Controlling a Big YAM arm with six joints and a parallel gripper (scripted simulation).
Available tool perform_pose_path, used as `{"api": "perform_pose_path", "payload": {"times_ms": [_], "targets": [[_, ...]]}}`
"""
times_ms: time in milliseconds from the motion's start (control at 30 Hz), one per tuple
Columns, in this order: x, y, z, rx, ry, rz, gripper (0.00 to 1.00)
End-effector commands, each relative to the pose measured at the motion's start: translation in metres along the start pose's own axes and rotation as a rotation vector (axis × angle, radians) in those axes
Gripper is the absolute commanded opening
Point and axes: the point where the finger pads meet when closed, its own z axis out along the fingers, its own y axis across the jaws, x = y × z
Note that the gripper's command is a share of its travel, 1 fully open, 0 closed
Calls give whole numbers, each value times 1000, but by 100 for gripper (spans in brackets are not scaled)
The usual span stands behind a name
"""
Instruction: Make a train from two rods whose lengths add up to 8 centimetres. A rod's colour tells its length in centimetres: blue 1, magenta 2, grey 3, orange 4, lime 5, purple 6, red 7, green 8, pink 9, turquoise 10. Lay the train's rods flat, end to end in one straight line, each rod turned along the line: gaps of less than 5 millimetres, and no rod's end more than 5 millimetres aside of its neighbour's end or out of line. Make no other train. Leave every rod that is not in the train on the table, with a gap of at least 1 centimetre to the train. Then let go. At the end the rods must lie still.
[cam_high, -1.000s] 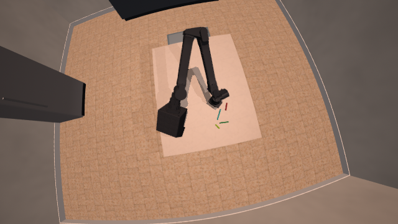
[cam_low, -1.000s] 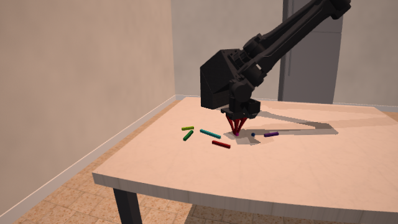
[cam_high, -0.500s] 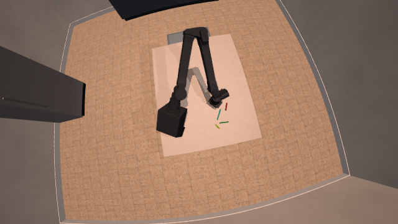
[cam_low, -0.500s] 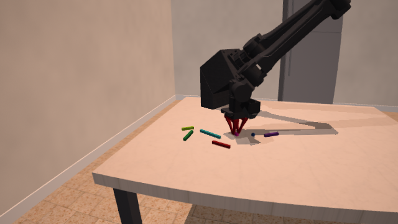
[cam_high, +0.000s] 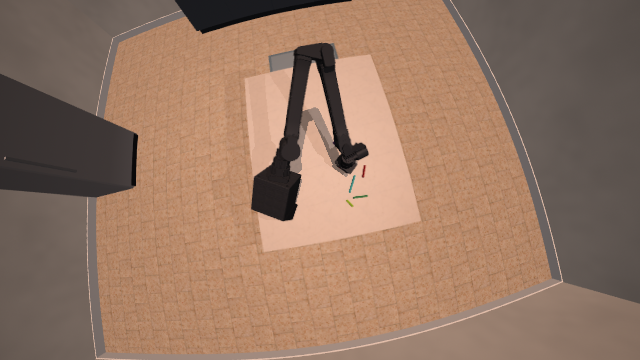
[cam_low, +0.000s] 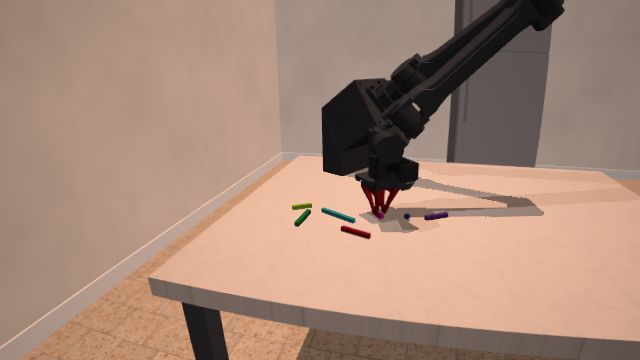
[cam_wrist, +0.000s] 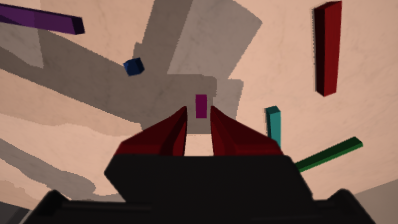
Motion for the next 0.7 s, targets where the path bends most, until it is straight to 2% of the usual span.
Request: {"api": "perform_pose_path", "payload": {"times_ms": [0, 233, 300, 500, 667], "targets": [[-1, -4, -17, 20, -11, -5, 23], [-6, -6, -53, 25, -18, -15, 23], [-6, -6, -53, 25, -18, -15, 23], [-12, -9, -82, 30, -23, -24, 23], [-12, -9, -94, 31, -23, -26, 23]]}}
